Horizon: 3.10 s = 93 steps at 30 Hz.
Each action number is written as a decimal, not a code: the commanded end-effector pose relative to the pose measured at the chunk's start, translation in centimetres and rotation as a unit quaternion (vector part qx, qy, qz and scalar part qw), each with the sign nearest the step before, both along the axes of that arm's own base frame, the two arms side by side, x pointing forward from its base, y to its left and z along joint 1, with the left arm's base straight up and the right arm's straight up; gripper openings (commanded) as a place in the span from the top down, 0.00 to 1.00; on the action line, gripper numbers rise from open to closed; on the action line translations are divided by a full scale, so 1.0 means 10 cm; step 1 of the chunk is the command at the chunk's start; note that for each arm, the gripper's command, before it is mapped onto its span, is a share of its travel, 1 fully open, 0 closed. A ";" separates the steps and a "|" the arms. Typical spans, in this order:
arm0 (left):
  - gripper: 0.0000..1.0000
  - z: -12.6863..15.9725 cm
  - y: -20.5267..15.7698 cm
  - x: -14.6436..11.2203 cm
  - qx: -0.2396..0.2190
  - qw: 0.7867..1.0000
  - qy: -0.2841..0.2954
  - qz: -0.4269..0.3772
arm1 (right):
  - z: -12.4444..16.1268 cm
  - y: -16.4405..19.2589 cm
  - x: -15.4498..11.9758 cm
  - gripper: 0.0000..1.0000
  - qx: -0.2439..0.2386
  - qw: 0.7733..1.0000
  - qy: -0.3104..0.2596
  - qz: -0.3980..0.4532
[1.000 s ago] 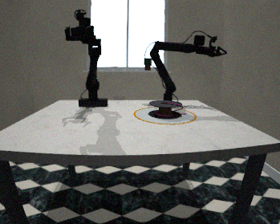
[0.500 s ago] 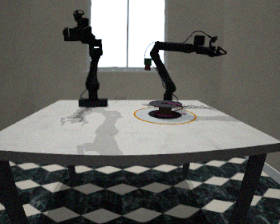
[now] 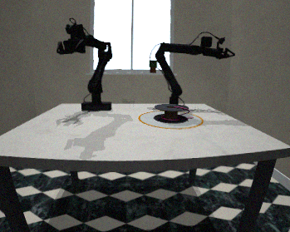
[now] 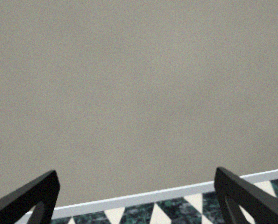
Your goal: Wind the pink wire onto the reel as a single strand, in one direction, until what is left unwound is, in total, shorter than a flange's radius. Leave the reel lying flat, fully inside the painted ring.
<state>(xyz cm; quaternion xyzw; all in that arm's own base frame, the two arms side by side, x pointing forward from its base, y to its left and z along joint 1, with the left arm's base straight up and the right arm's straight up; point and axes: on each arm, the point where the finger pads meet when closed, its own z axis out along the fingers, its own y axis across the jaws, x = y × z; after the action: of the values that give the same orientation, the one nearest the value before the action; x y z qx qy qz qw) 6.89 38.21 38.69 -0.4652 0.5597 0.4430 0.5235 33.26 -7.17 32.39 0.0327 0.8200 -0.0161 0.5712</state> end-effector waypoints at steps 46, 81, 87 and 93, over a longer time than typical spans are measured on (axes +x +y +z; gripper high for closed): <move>0.00 0.20 -0.06 -0.03 0.028 1.000 -0.010 -0.001 | -1.35 -1.66 -1.37 0.00 -0.004 0.830 0.557 0.022; 1.00 0.20 -0.06 -0.03 0.028 1.000 -0.010 -0.001 | -1.27 -1.61 -1.33 0.00 -0.012 0.835 0.549 0.016; 1.00 0.20 -0.09 0.09 0.028 0.999 -0.010 -0.016 | -1.27 -1.61 -1.33 0.00 -0.012 0.835 0.549 0.016; 1.00 0.20 -0.22 0.57 0.028 0.996 -0.012 -0.081 | -1.27 -1.61 -1.33 0.00 -0.012 0.835 0.549 0.016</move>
<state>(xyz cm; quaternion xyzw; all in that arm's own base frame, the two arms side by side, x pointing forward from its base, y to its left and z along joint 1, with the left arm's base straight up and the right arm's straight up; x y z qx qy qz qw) 10.12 37.48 38.69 -0.4411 0.5789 0.4192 0.5427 19.56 -23.21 18.08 -0.0014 0.9998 -0.0131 0.0122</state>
